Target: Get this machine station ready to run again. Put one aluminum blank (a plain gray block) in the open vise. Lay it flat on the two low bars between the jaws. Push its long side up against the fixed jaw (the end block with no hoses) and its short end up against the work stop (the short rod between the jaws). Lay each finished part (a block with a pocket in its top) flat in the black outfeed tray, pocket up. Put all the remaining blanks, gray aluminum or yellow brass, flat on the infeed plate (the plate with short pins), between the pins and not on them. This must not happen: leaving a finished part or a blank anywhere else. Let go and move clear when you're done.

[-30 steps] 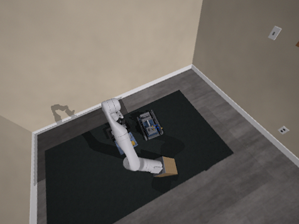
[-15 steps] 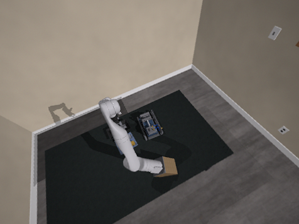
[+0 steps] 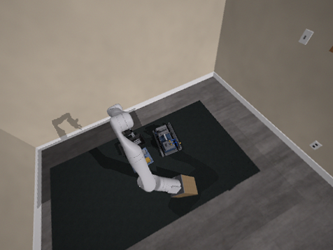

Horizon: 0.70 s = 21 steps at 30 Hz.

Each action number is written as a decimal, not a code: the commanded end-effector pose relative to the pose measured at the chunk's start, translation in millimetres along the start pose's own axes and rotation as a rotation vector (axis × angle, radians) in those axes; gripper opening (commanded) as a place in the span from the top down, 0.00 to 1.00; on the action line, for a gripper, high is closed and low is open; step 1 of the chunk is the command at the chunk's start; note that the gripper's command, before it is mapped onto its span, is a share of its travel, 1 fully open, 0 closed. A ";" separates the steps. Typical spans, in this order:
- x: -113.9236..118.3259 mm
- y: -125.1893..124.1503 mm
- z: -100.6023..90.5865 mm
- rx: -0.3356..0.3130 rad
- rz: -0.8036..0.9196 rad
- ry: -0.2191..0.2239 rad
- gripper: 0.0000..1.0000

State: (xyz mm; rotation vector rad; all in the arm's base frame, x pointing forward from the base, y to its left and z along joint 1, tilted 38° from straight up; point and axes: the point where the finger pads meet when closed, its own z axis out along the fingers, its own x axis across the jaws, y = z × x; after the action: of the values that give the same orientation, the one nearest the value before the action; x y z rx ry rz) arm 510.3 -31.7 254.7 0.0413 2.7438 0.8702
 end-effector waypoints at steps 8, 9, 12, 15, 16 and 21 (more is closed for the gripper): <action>-1.4 -2.3 -4.7 0.004 0.004 -0.007 1.00; -1.4 -2.3 -4.7 0.004 0.004 -0.007 1.00; -1.4 -2.3 -4.7 0.004 0.004 -0.007 1.00; -1.4 -2.3 -4.7 0.004 0.004 -0.007 1.00; -1.4 -2.3 -4.7 0.004 0.004 -0.007 1.00; -1.4 -2.3 -4.7 0.004 0.004 -0.007 1.00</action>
State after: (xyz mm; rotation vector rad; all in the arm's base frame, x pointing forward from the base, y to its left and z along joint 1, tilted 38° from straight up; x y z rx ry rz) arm 510.4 -35.8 256.9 0.0489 2.7409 0.8646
